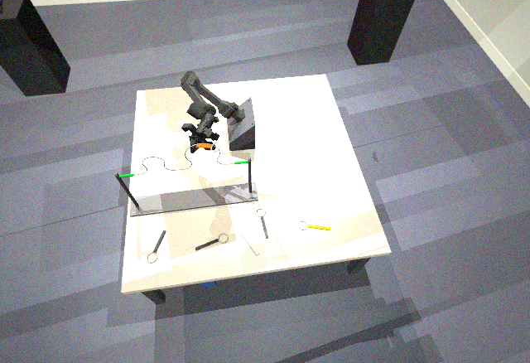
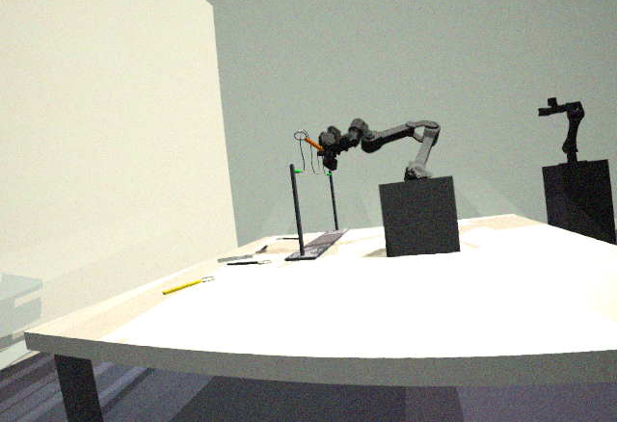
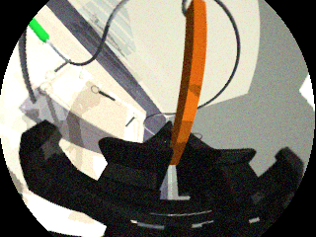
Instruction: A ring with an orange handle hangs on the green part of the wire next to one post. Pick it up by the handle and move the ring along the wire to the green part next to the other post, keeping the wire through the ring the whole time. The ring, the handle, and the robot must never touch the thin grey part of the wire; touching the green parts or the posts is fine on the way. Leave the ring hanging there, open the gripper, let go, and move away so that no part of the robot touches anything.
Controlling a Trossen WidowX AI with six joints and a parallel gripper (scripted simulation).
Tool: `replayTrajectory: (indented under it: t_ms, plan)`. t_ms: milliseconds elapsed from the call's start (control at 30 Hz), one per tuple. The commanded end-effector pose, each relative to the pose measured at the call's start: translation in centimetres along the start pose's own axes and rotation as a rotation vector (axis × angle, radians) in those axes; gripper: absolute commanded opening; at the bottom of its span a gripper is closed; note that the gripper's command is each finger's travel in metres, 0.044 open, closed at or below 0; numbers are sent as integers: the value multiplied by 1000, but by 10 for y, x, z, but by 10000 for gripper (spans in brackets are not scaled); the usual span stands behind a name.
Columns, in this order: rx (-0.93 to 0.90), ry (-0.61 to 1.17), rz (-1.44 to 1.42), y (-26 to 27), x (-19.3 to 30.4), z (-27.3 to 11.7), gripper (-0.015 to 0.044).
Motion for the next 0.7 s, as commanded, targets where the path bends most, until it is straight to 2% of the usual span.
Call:
replayTrajectory:
  t_ms: [0,667]
  plan:
    - [19,-14,-48,1,0,0,-150]
    - [136,-72,-281,-4,0,1,-150]
Point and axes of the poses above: the point midway between the two fingers, 35 mm back from their tips, its own z axis out along the fingers, its own y axis across the jaws, x = y × z, the point moved 5 cm from there along -z, back along the fingers, and after that the axes turned 13 degrees about z, right-handed, at the moved point
